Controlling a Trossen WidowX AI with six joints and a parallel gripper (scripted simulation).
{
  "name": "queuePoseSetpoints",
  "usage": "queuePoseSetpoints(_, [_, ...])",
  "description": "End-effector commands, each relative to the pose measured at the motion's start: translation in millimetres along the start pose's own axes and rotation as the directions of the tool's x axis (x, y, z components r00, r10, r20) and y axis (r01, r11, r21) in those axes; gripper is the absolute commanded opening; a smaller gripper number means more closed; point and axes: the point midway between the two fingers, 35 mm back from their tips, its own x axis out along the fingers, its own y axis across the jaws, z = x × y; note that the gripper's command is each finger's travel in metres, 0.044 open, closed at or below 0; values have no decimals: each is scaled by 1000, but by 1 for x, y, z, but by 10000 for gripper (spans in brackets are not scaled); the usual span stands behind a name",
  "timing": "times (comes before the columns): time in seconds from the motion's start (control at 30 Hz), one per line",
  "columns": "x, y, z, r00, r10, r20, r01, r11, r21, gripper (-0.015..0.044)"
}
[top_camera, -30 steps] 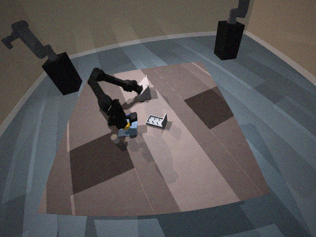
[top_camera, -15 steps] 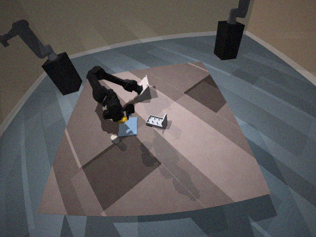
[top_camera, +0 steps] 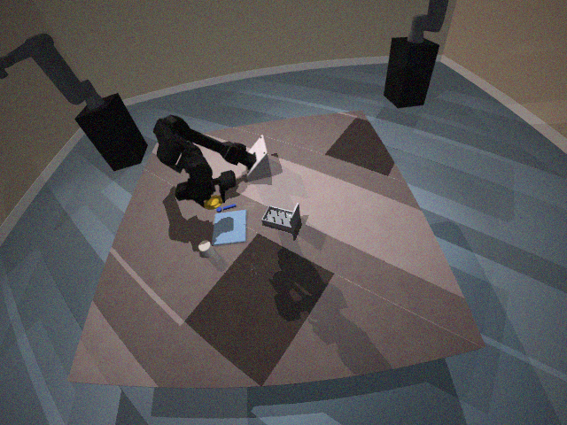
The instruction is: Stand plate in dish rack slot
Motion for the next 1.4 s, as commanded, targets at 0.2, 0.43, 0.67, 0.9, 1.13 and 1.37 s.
queuePoseSetpoints(0.2, [-11, 35, -6, 1000, 17, -17, -15, 990, 141, 0])
queuePoseSetpoints(0.43, [-12, 83, -24, 998, 22, -52, -2, 936, 353, 0])
queuePoseSetpoints(0.67, [-13, 121, -47, 996, 4, -84, 42, 844, 535, 0])
queuePoseSetpoints(0.9, [-13, 124, -49, 996, 2, -87, 47, 833, 551, 0])
queuePoseSetpoints(1.13, [-1, 126, -52, 990, 54, -129, 18, 864, 504, 0])
queuePoseSetpoints(1.37, [19, 132, -57, 967, 165, -196, -72, 909, 412, 0])
